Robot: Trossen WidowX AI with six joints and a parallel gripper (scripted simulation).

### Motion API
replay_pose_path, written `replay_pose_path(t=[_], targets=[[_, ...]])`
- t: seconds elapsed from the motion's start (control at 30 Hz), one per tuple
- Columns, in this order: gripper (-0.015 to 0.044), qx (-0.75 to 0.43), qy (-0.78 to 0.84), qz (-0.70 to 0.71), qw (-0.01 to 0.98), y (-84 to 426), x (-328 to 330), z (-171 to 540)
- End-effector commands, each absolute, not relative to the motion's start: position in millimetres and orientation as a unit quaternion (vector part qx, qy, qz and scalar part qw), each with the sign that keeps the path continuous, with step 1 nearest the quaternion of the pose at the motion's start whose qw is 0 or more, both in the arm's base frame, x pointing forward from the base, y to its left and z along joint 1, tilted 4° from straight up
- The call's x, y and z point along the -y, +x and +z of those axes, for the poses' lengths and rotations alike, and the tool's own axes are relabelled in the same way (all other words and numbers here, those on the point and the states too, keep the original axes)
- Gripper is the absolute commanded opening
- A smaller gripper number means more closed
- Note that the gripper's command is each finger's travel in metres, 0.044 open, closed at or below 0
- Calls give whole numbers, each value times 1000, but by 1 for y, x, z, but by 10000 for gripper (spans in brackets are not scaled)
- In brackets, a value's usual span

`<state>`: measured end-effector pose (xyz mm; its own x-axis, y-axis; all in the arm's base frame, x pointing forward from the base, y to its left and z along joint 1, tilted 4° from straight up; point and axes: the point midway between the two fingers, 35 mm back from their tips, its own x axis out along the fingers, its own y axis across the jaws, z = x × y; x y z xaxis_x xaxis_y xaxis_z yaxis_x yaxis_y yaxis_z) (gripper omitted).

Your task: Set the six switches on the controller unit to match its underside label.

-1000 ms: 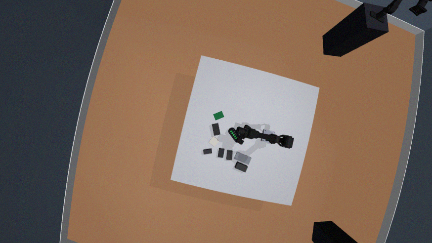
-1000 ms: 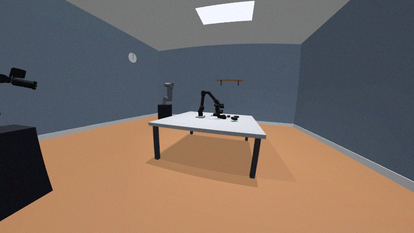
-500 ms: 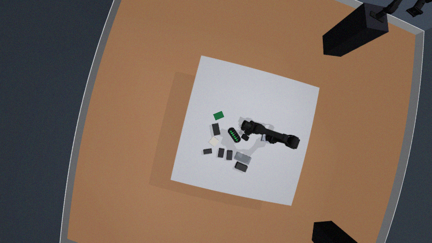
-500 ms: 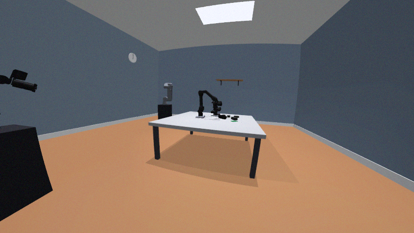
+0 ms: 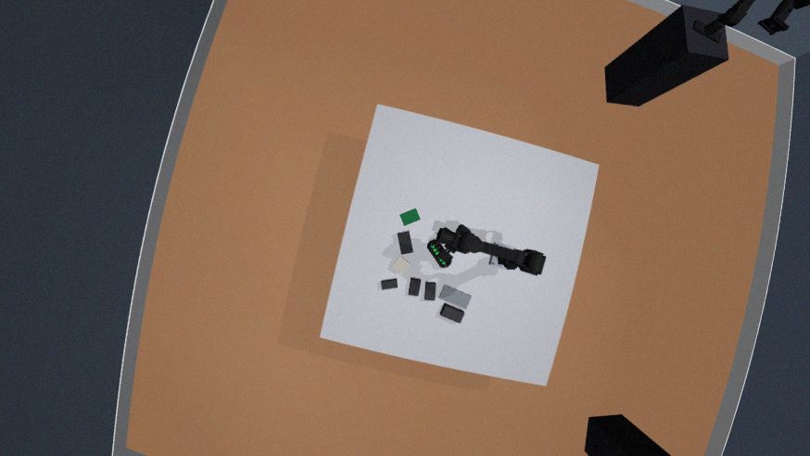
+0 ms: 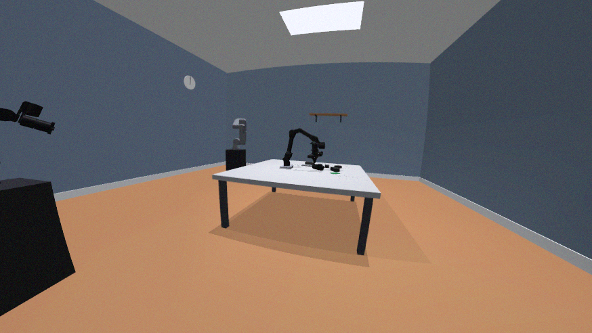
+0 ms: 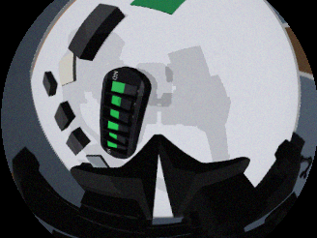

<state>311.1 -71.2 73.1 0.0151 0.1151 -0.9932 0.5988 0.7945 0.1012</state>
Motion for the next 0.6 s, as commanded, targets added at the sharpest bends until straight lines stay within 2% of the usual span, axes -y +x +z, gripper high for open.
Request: replay_pose_path(t=[0.0, 0.57], targets=[[0, -686, 257, -227, 642, 336, 67, 74], [0, -678, 214, -399, 579, 426, 23, 54]])
